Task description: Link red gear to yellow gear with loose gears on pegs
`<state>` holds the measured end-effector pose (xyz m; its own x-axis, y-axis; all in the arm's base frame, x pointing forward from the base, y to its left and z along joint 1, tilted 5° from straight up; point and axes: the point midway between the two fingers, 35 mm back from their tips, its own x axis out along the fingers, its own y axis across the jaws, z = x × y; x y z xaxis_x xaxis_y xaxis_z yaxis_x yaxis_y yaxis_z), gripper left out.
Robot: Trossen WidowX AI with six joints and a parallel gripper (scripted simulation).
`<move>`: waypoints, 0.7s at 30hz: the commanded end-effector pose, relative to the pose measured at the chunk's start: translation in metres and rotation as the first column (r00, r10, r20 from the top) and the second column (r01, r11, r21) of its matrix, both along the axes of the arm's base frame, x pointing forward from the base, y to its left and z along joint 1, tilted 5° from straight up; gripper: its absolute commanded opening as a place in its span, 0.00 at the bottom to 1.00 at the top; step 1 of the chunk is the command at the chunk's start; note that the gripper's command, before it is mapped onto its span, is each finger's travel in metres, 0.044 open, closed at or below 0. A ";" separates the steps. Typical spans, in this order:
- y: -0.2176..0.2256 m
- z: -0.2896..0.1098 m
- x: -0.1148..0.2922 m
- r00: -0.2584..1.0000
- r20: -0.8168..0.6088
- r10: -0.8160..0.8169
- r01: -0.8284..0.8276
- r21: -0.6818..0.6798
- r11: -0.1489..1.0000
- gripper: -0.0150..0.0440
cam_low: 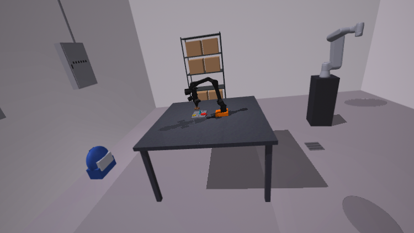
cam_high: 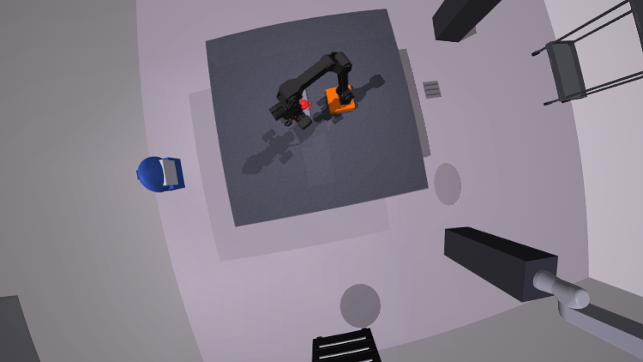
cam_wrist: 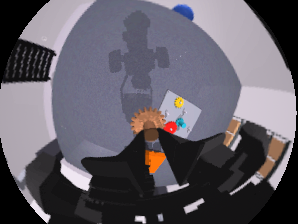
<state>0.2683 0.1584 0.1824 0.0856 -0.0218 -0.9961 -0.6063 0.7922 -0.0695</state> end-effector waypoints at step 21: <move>-0.035 -0.012 0.031 1.000 0.013 -0.004 0.004 0.000 1.000 0.25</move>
<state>0.2939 0.1307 0.1763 0.1048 -0.0218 -0.9942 -0.6004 0.7956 -0.0808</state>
